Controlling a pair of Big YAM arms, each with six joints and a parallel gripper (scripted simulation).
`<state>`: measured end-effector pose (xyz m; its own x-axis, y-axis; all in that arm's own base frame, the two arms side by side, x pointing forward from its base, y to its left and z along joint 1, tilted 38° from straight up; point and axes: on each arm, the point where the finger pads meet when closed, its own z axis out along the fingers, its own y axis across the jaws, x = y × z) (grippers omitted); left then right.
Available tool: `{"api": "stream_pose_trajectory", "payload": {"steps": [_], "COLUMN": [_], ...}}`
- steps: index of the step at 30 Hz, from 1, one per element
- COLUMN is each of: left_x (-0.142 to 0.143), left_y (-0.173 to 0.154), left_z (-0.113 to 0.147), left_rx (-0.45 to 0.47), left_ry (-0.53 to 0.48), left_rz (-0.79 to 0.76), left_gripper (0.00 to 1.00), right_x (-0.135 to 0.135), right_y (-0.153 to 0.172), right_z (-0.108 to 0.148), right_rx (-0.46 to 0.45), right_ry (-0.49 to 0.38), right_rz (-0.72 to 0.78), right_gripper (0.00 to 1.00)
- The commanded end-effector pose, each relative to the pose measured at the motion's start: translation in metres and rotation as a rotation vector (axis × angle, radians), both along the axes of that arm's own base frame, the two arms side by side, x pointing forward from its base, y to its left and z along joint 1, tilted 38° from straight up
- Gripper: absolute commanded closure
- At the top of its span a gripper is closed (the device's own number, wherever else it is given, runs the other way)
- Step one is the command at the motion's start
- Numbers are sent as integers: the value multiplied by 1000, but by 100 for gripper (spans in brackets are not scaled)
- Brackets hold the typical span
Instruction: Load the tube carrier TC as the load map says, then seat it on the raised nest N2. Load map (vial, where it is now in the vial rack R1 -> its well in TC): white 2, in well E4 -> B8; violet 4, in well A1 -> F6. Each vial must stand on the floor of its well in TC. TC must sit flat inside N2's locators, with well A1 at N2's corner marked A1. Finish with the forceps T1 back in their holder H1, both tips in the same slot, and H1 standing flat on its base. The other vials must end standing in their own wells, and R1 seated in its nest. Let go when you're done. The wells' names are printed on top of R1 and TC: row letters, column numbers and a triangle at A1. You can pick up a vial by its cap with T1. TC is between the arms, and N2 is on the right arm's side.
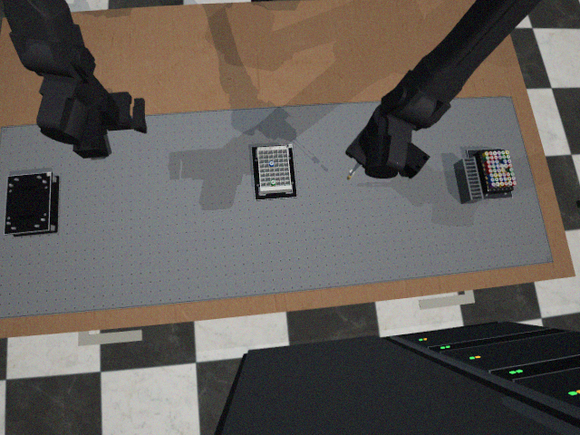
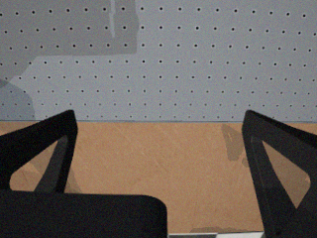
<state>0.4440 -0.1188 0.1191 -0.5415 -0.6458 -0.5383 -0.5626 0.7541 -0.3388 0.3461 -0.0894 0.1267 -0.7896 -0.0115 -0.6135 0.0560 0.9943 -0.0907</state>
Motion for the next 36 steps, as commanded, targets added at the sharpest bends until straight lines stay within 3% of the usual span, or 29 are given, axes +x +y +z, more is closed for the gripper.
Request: {"api": "stream_pose_trajectory", "payload": {"steps": [1,36], "left_x": [5,4], "left_y": [-17,-68], "left_z": [4,-4], "left_rx": [-6,-6], "left_ry": [2,5], "left_rz": [-5,-5], "left_gripper": [91,91], "right_x": [4,4], "right_y": [-2,-2], "right_z": [9,9], "right_rx": [-4,-4], "right_ry": [-17,-17], "right_rz": [-3,-3], "right_gripper": [0,0]}}
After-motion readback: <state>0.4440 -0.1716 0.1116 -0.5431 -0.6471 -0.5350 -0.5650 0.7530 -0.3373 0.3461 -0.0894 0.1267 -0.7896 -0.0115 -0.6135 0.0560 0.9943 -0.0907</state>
